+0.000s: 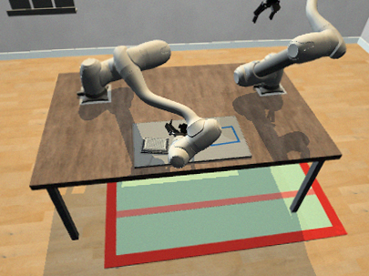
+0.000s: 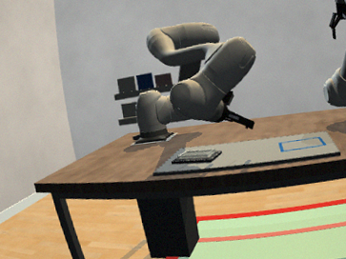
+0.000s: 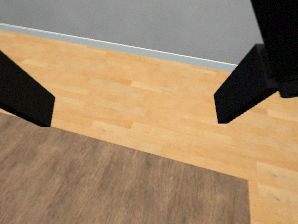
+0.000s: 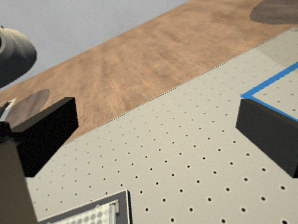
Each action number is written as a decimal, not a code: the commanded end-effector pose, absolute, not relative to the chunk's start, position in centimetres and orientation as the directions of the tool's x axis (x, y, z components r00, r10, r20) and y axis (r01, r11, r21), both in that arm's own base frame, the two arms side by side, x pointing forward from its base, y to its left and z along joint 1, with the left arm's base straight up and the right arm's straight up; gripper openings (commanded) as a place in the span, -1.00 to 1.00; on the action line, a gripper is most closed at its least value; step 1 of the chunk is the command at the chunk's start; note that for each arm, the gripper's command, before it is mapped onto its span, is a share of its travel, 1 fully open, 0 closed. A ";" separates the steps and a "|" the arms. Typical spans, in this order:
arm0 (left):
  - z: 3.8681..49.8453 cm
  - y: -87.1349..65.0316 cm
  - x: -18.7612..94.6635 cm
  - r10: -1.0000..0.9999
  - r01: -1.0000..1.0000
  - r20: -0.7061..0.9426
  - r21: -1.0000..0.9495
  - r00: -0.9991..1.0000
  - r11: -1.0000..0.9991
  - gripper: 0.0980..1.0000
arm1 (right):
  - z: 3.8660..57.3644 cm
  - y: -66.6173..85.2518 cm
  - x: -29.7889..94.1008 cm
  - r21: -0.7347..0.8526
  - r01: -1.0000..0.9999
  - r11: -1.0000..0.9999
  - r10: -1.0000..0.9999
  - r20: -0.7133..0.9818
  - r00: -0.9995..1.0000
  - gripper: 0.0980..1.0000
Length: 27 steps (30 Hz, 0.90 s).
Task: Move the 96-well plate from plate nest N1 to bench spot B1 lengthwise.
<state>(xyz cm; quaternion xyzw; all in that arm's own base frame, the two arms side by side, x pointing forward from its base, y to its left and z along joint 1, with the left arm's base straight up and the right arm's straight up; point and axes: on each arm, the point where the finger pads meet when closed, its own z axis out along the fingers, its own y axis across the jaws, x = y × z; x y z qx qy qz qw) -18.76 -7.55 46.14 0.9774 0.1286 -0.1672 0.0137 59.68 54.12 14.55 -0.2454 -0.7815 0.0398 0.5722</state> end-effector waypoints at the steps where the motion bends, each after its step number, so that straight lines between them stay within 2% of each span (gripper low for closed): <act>1: 46.2 -7.5 -18.8 0.247 0.256 -0.330 -0.017 0.911 -0.967 1.00 | 14.7 54.1 59.7 -0.341 0.339 0.877 0.428 0.875 -0.226 1.00; 27: 46.2 -7.5 -18.8 0.247 0.256 -0.330 -0.018 0.911 -0.967 1.00 | 14.5 54.0 59.6 -0.362 0.356 0.861 0.458 0.858 -0.234 1.00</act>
